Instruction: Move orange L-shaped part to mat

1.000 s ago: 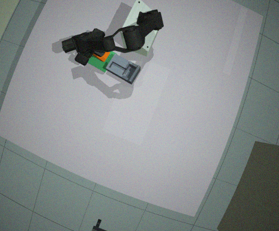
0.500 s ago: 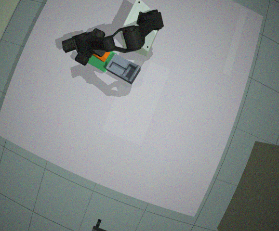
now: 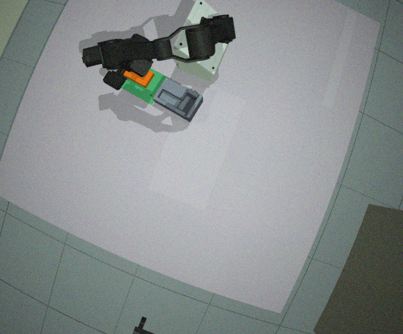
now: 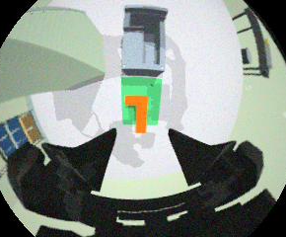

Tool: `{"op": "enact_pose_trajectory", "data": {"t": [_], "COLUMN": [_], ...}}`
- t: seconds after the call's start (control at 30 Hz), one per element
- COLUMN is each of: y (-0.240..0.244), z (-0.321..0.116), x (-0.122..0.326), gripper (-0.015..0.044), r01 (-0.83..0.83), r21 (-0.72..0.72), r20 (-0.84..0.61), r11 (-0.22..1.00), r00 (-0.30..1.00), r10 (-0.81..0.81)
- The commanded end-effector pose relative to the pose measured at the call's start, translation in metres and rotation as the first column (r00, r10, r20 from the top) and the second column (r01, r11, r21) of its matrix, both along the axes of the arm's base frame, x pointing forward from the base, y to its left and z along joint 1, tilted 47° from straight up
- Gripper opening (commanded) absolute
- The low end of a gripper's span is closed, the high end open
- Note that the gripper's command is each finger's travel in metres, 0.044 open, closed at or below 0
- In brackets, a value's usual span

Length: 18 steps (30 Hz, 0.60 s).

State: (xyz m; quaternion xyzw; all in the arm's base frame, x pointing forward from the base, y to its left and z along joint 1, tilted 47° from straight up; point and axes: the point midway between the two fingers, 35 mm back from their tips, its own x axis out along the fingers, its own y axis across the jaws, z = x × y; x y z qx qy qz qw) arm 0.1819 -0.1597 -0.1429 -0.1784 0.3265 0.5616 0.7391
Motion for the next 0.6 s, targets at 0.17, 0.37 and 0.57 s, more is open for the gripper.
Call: {"op": "enact_pose_trajectory", "data": {"t": [0.17,0.37,0.57], "y": [-0.0218,-0.0218,-0.0218], "z": [0.0146,0.0146,0.0146], "x": [-0.0012,-0.0012,-0.0012], "gripper": [0.04,0.04,0.04], "r01": [0.018,0.018,0.018], "r21": [-0.03,-0.03,-0.03], "r20": [0.019,0.019,0.019], "r11": [0.999,0.999,0.999], "r00": [1.0,1.0,1.0], "r10": [-0.018,-0.018,-0.018]}}
